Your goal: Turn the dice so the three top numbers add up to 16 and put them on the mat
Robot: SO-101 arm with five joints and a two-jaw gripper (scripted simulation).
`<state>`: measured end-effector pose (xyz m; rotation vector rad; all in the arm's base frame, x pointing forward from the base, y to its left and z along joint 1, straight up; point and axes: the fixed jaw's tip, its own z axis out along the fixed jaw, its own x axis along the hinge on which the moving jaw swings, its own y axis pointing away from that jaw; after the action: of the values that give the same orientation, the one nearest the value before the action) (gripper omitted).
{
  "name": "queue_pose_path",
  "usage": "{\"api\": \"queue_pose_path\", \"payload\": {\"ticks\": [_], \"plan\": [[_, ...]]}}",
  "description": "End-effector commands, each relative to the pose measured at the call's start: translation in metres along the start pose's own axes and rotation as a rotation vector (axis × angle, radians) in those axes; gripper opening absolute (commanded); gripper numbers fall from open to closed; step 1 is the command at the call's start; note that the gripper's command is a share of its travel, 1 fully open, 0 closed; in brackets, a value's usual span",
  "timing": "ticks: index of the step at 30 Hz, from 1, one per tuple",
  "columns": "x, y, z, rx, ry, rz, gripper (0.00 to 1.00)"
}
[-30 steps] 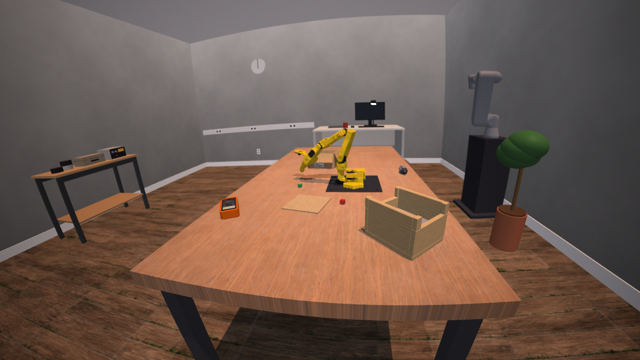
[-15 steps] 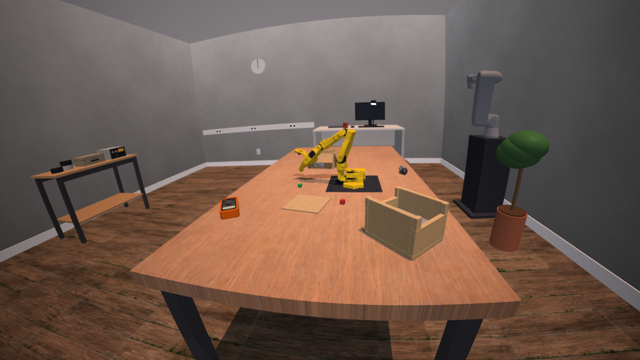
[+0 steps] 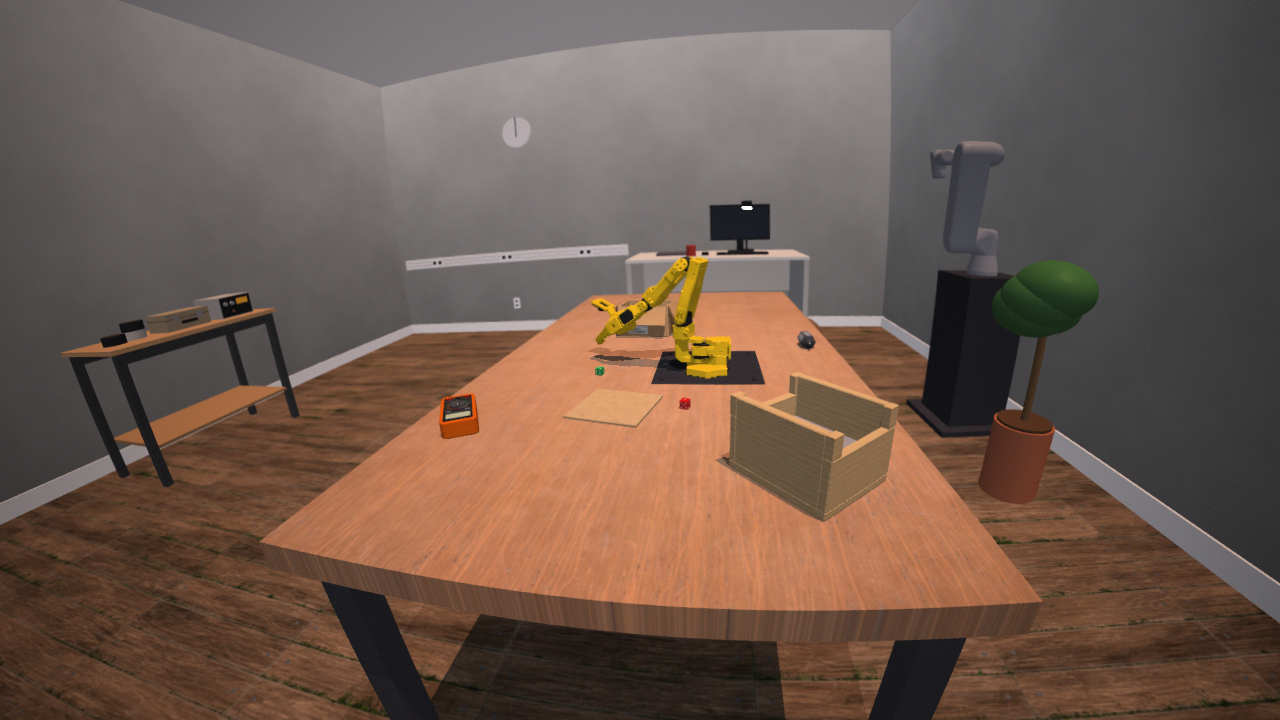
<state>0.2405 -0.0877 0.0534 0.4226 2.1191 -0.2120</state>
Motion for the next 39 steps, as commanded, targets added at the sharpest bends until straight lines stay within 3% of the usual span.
{"api": "queue_pose_path", "payload": {"ticks": [1,15,39], "plan": [[0.0019,0.002,0.0008,-0.008,-0.066,-0.011,0.0],[0.0003,0.002,-0.0036,-0.009,-0.182,-0.012,0.0],[0.0001,0.002,-0.004,-0.009,-0.19,-0.012,0.0]]}}
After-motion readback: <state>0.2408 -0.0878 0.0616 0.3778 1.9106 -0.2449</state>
